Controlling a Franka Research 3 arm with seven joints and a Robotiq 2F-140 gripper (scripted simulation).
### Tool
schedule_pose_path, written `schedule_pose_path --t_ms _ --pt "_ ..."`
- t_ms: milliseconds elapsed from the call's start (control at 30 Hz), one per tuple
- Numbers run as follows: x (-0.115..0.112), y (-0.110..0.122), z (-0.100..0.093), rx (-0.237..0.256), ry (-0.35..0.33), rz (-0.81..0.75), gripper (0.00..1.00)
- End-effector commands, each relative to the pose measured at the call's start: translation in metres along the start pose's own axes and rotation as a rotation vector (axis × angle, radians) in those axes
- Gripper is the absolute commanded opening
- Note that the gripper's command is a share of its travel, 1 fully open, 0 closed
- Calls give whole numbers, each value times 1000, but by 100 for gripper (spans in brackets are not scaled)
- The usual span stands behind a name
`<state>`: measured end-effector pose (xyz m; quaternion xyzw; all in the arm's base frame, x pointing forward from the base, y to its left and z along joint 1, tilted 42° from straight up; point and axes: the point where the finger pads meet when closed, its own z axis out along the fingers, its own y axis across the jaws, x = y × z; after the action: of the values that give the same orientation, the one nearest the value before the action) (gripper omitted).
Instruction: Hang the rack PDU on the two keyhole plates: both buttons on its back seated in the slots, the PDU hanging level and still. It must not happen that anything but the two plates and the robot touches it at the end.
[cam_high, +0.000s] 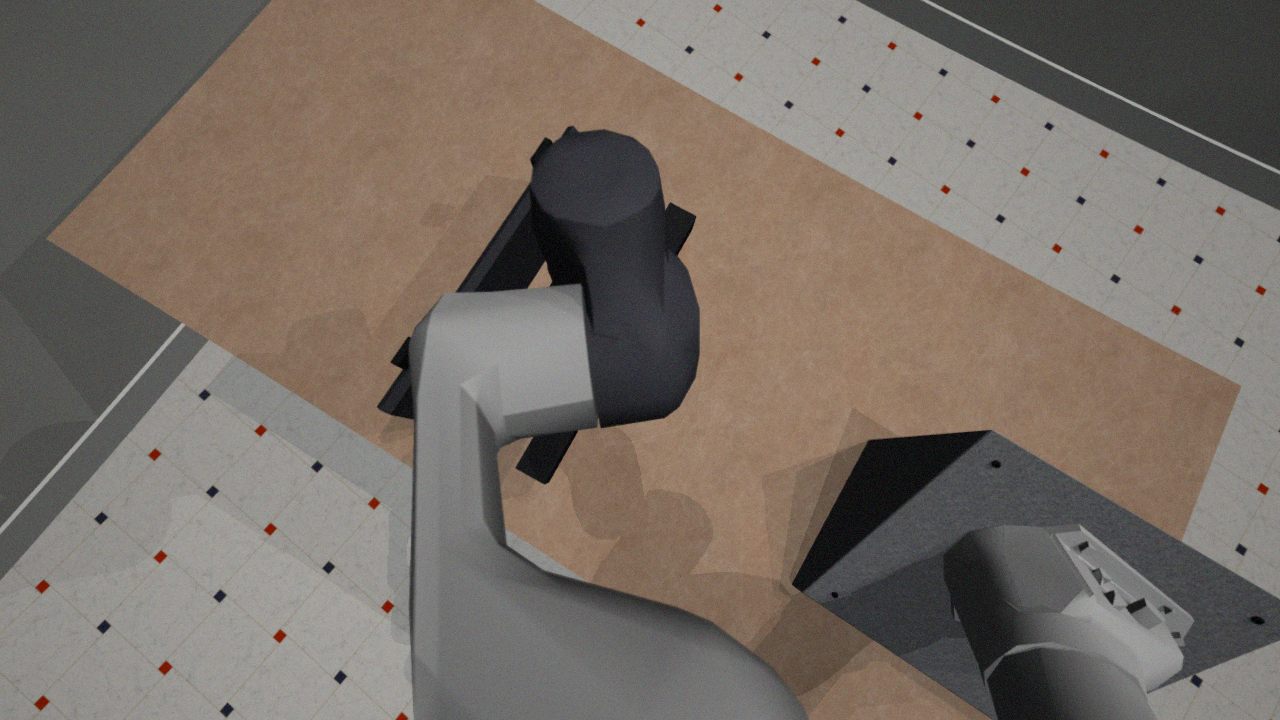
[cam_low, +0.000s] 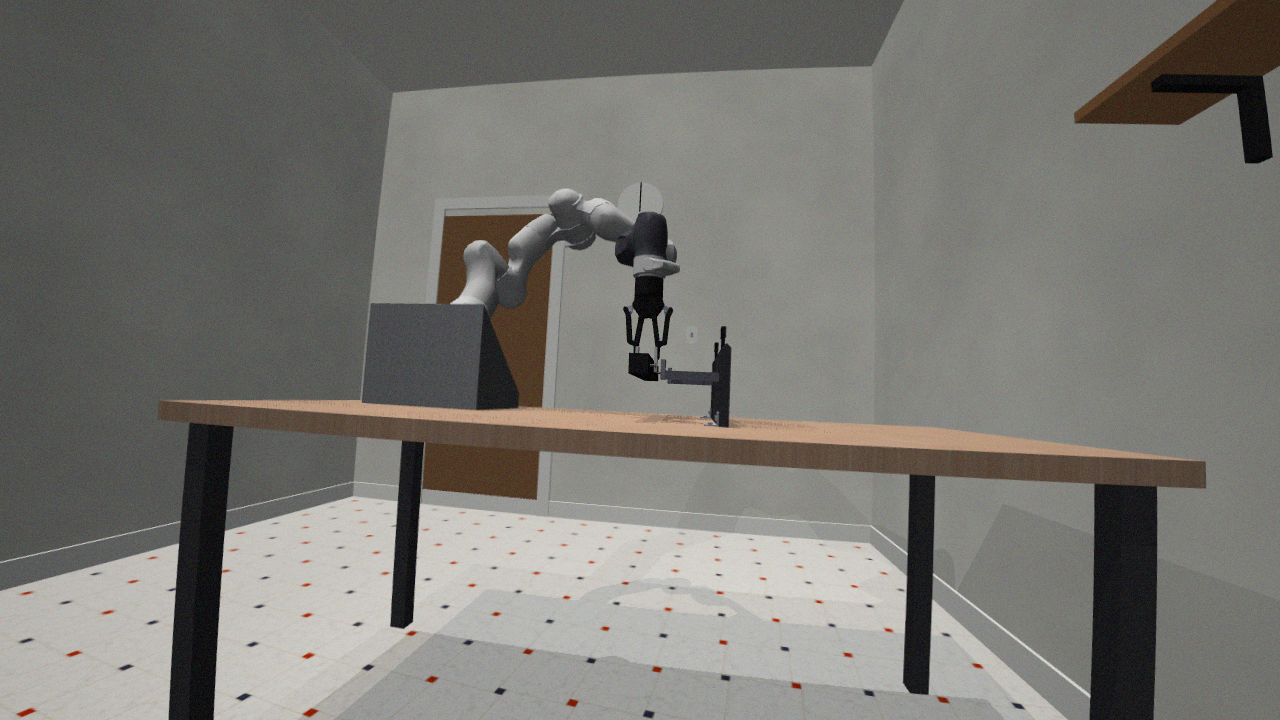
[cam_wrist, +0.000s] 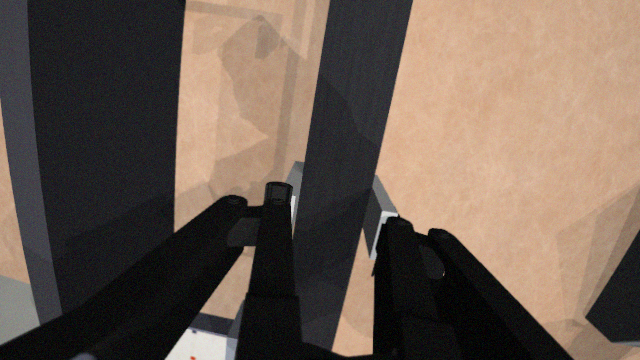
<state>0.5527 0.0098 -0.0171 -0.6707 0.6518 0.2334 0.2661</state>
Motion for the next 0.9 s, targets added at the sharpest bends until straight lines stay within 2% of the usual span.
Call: schedule_pose_path --t_ms 0,867 --pt "1 -5 -2 -7 -3 24 0" --pt "1 -8 -2 -7 -3 24 0"
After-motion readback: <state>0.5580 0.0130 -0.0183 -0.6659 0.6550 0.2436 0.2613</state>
